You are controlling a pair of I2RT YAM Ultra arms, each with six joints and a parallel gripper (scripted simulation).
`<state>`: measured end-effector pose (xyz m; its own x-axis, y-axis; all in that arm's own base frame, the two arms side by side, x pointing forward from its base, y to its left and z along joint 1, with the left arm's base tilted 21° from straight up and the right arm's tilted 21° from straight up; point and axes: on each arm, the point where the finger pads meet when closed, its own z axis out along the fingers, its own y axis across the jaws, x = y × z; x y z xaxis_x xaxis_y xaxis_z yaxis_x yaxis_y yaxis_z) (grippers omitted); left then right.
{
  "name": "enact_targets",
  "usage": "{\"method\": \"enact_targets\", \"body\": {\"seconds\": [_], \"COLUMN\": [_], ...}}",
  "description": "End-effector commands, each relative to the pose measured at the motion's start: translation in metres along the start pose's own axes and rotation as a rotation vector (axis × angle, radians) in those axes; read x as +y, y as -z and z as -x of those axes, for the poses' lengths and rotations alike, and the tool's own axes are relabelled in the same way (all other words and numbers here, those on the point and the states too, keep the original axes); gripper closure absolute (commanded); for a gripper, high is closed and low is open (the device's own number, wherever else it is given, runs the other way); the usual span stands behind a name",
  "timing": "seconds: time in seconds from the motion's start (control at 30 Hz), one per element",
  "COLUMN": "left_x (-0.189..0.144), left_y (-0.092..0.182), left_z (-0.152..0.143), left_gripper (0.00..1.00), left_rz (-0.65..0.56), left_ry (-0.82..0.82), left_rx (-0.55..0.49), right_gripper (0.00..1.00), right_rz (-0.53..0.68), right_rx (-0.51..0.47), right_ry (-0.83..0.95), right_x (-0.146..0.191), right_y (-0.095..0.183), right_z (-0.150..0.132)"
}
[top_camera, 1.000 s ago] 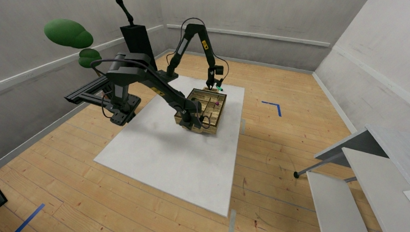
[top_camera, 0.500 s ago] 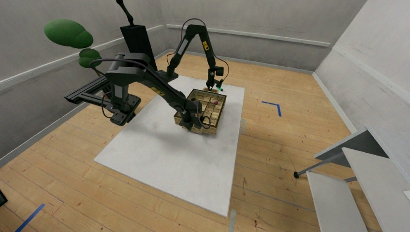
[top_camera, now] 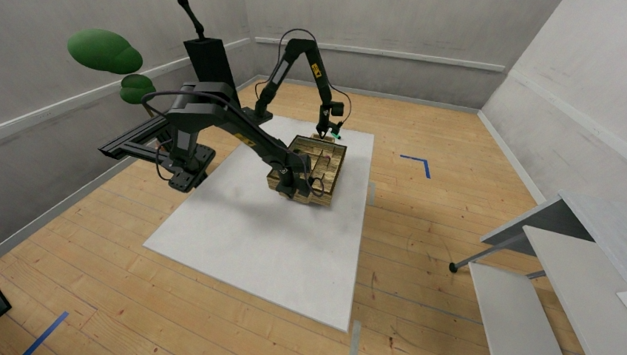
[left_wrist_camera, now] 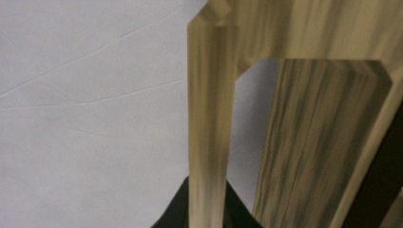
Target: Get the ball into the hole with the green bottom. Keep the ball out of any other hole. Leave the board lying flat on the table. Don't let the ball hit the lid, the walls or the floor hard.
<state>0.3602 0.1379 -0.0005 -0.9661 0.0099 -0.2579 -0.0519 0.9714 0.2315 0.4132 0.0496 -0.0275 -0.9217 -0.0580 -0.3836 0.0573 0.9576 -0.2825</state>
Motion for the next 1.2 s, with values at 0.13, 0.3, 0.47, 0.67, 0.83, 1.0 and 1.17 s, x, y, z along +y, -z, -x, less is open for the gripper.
{"method": "enact_targets", "body": {"seconds": [0.13,0.3,0.47,0.67,0.83,1.0,1.17], "left_x": [-0.007,-0.003,-0.007,-0.004,-0.005,-0.003,-0.001], "left_y": [0.02,0.031,0.028,0.013,0.014,0.024,0.037], "left_z": [0.021,0.022,0.032,0.022,0.026,0.021,0.018], "left_gripper": [1.0,1.0,1.0,1.0,1.0,1.0,1.0], "left_rz": [0.001,0.062,-0.006,-0.063,-0.03,0.031,0.057], "left_ry": [-0.001,0.006,-0.027,-0.023,-0.027,0.004,0.008], "left_rx": [-0.11,-0.152,-0.123,-0.039,-0.154,-0.176,-0.101], "right_gripper": [1.0,1.0,1.0,1.0,1.0,1.0,1.0], "right_rz": [0.053,0.087,0.021,-0.04,-0.005,0.062,0.085], "right_rx": [-0.139,-0.183,-0.139,-0.055,-0.165,-0.204,-0.162], "right_ry": [0.01,-0.006,-0.013,-0.013,0.0,-0.004,-0.013], "right_x": [0.011,0.005,0.002,0.0,0.007,0.007,0.003], "right_y": [0.026,0.017,0.031,0.04,0.032,0.023,0.024], "right_z": [0.031,0.033,0.041,0.031,0.032,0.032,0.042]}}
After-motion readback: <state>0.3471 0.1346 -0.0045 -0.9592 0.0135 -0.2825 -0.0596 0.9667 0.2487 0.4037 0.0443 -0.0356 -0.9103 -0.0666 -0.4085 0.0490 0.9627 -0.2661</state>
